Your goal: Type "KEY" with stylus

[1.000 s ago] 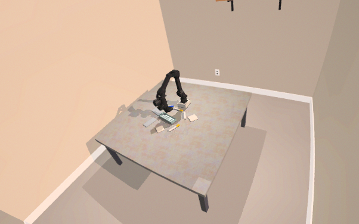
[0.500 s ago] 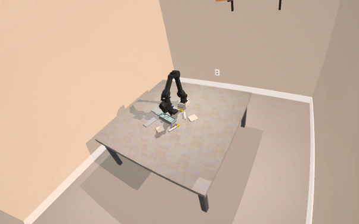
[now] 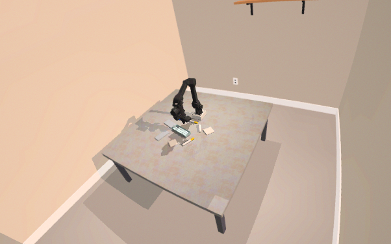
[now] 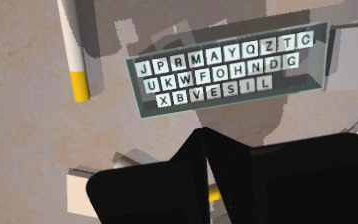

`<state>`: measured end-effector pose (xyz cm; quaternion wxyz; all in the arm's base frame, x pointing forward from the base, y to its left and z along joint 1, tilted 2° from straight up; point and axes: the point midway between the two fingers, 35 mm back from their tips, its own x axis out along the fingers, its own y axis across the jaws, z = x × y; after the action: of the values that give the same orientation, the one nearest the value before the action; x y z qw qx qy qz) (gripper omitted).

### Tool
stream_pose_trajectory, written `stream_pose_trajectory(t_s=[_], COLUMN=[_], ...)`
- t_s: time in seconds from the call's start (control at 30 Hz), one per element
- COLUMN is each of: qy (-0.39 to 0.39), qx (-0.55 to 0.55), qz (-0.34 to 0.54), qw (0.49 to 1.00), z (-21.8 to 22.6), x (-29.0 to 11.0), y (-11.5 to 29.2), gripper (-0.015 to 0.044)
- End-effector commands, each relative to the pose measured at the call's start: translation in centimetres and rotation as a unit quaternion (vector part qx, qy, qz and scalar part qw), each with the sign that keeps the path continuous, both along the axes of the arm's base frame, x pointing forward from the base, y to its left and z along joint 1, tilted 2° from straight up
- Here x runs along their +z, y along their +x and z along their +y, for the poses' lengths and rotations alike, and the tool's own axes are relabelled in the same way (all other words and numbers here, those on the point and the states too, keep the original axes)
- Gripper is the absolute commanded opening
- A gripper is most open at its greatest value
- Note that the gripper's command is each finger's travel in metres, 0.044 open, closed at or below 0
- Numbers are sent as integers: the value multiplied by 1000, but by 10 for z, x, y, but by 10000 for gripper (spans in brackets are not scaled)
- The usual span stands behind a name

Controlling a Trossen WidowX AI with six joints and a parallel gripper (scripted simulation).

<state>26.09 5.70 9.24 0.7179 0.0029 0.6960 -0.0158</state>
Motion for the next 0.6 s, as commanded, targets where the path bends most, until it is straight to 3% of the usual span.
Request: stream_pose_trajectory(t_s=[0.0, 0.13, 0.27, 0.4, 0.57], qy=[0, 0, 0, 0, 0], qx=[-1, 0, 0, 0, 0], qz=[1, 1, 1, 1, 1], qw=[1000, 1000, 1000, 1000, 1000], z=[0, 0, 0, 0, 0], x=[0, -1, -1, -1, -1], y=[0, 0, 0, 0, 0], gripper=[0, 0, 105, 0, 0])
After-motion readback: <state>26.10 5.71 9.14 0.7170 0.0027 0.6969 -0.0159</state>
